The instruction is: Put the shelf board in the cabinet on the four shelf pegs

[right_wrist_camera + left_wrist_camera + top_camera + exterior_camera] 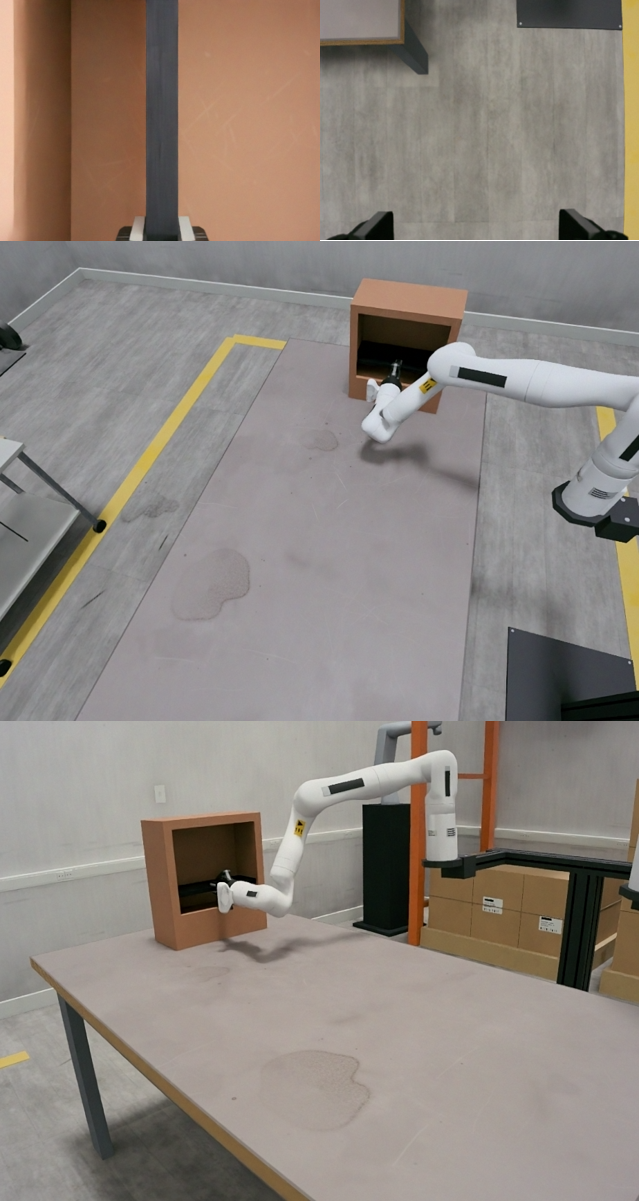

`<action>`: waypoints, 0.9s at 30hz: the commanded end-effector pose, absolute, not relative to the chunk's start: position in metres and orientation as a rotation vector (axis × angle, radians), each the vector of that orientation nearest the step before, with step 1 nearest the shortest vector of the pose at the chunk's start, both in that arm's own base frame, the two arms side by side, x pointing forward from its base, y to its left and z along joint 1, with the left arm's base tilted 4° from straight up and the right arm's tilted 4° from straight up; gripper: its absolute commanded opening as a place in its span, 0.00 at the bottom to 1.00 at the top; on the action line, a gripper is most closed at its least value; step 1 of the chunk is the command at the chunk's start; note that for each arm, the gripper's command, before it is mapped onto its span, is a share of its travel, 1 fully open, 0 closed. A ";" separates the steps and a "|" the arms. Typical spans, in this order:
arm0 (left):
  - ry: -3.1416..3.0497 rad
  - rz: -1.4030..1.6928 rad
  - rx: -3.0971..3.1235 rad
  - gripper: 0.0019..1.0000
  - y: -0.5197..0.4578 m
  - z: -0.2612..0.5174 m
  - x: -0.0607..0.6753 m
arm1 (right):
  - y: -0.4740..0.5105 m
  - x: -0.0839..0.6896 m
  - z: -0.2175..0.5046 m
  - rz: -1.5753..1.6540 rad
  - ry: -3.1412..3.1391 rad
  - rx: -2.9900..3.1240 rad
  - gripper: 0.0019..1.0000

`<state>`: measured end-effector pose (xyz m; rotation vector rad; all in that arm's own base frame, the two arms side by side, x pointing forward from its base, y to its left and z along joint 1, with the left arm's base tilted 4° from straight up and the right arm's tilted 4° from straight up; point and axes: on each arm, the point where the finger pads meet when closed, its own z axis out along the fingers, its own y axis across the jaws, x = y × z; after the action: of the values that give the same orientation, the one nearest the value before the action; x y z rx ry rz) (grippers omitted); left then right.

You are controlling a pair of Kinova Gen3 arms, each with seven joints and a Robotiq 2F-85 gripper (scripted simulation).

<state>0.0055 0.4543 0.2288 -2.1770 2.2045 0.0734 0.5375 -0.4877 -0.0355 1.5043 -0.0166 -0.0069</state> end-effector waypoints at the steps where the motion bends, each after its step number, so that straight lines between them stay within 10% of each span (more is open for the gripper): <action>1: 2.203 0.075 -2.176 1.00 0.455 0.229 0.005 | -0.488 0.538 -0.033 -0.005 -0.019 1.502 0.19; 20: 2.203 0.075 -2.176 1.00 0.455 0.229 0.005 | -0.488 0.538 -0.033 -0.005 -0.019 1.502 0.19; 21: 2.203 0.075 -2.176 1.00 0.455 0.229 0.005 | -0.488 0.538 -0.033 -0.005 -0.019 1.502 0.43; 27: 2.203 0.075 -2.176 1.00 0.455 0.229 0.005 | -0.488 0.538 -0.033 -0.005 -0.019 1.502 0.43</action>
<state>0.0055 0.4543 0.2288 -2.1770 2.2045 0.0734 0.5377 -0.4878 -0.0351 1.5036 -0.0169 -0.0065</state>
